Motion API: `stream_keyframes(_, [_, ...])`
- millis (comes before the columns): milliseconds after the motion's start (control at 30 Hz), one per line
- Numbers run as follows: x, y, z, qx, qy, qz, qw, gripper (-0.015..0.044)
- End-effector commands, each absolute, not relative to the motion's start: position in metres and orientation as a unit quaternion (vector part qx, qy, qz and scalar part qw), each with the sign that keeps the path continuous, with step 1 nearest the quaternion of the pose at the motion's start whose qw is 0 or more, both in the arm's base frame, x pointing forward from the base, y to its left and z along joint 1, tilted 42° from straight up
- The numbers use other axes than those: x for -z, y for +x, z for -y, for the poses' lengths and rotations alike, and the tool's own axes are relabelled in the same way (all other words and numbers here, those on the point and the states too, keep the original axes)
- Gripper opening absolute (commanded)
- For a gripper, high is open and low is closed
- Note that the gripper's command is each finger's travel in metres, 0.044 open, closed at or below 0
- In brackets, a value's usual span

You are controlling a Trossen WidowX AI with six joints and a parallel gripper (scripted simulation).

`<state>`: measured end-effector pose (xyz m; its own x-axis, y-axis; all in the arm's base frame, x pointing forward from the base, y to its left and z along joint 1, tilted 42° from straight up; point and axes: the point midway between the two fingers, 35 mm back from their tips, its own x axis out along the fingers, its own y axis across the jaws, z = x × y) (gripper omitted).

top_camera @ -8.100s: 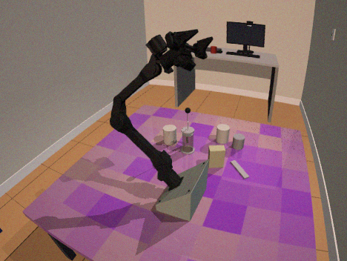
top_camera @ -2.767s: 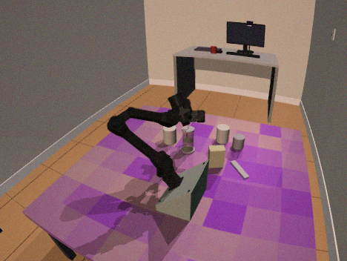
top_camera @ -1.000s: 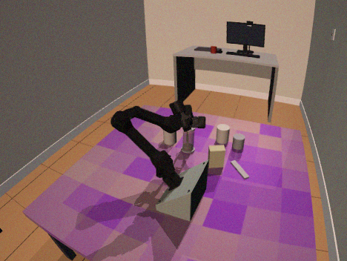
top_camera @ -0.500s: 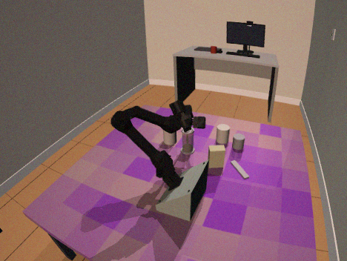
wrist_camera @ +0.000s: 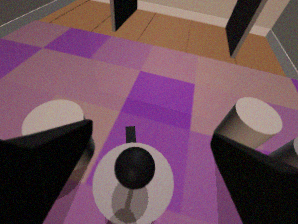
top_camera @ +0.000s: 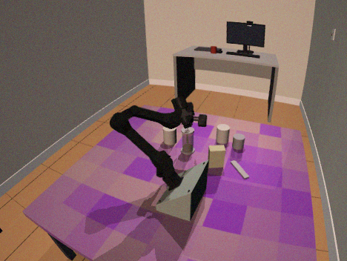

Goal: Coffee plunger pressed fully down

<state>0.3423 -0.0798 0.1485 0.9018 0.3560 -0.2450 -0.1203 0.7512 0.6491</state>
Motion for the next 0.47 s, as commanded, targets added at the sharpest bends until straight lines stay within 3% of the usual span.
stream_keyframes(0, [-0.189, 0.327, 0.108, -0.132, 0.321, -0.171, 0.922, 0.044])
stream_keyframes(433, [-0.197, 0.32, 0.114, -0.132, 0.323, -0.17, 0.922, 0.044])
